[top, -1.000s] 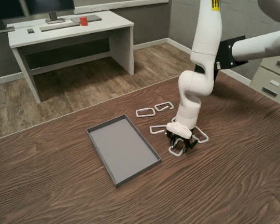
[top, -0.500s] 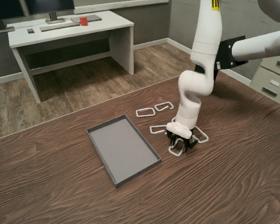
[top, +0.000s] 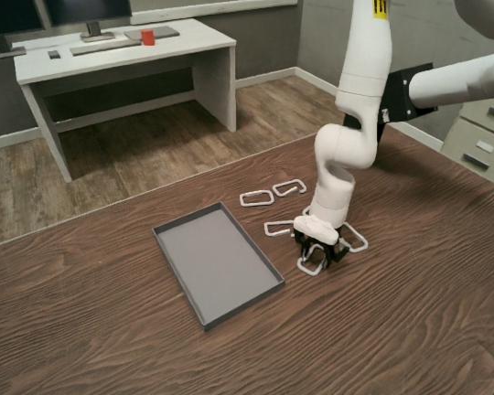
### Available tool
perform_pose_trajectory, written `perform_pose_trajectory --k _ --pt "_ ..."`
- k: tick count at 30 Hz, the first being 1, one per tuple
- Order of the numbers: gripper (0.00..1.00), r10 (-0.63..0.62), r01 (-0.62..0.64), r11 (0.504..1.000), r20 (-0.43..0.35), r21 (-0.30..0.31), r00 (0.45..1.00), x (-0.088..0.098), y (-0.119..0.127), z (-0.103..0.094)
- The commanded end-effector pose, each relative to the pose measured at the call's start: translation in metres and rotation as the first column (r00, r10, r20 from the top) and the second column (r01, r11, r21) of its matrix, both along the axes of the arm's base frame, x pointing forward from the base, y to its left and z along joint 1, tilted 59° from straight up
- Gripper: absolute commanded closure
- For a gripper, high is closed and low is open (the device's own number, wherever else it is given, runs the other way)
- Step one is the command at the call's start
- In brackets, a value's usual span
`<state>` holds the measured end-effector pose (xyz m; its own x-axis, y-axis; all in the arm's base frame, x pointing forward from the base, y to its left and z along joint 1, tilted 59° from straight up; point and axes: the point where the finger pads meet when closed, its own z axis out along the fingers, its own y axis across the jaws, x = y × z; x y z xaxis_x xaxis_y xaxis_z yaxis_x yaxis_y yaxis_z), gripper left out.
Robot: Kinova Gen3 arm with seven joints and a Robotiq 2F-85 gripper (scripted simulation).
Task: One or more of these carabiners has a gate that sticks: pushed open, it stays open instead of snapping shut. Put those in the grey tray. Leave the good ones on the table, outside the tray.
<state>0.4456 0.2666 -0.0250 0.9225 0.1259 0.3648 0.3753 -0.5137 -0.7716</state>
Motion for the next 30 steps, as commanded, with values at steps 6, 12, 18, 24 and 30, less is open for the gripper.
perform_pose_trajectory --k 6,12,18,24,30 --pt "0.43 -0.001 0.001 1.000 0.001 0.000 1.000 0.0007 -0.0007 0.0002" --pt "0.45 -0.001 0.001 1.000 0.001 0.000 1.000 0.0007 -0.0007 0.0002" --pt "0.45 -0.001 0.001 1.000 0.001 0.000 1.000 0.0007 -0.0007 0.0002" --pt "0.45 -0.001 0.001 1.000 0.001 0.000 1.000 0.0007 -0.0007 0.0002" --pt "0.45 -0.002 0.002 1.000 0.001 0.000 1.000 0.0008 -0.0009 0.0005"
